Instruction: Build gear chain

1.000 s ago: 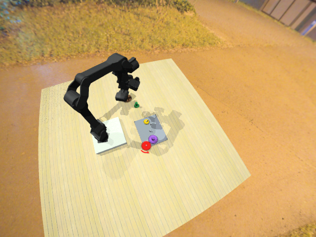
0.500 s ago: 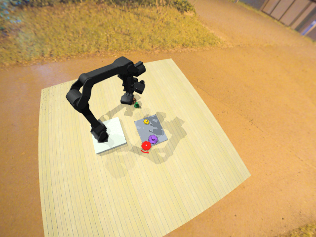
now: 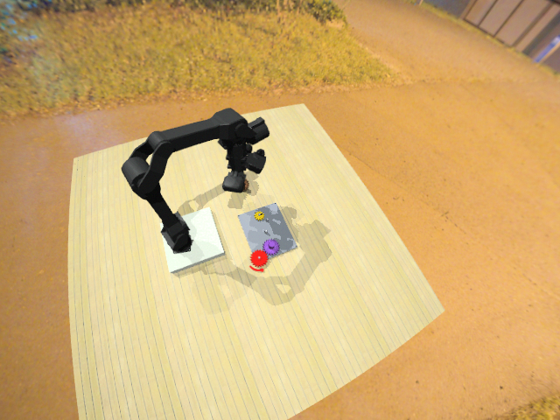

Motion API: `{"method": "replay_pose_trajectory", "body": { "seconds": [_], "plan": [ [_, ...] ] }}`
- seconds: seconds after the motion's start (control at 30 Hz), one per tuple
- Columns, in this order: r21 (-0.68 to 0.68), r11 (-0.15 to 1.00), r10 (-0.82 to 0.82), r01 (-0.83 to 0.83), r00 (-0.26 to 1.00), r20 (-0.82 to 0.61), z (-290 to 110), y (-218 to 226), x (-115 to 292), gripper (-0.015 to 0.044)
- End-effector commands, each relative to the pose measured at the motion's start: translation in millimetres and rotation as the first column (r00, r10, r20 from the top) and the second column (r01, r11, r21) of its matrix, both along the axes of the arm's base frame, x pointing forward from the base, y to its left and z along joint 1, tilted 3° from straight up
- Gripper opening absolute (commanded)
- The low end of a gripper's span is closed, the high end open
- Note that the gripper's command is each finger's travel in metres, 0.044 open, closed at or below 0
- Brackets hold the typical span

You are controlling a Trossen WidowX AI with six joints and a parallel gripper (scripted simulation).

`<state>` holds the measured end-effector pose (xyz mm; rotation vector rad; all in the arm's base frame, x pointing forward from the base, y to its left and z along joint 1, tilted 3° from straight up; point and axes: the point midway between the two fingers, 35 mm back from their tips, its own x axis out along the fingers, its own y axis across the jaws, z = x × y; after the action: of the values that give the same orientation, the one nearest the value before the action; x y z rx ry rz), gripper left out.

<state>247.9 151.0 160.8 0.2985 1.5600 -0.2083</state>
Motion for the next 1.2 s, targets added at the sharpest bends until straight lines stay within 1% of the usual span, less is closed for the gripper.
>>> {"method": "replay_pose_trajectory", "body": {
  "seconds": [0.0, 1.17],
  "plan": [
    [0.003, 1.0, 0.002, -0.002, 1.0, -0.006, -5, -6, 4, 0.0],
    [-0.009, 1.0, 0.016, -0.016, 1.0, 0.001, -36, -71, 49, 0.0]
  ]
}}
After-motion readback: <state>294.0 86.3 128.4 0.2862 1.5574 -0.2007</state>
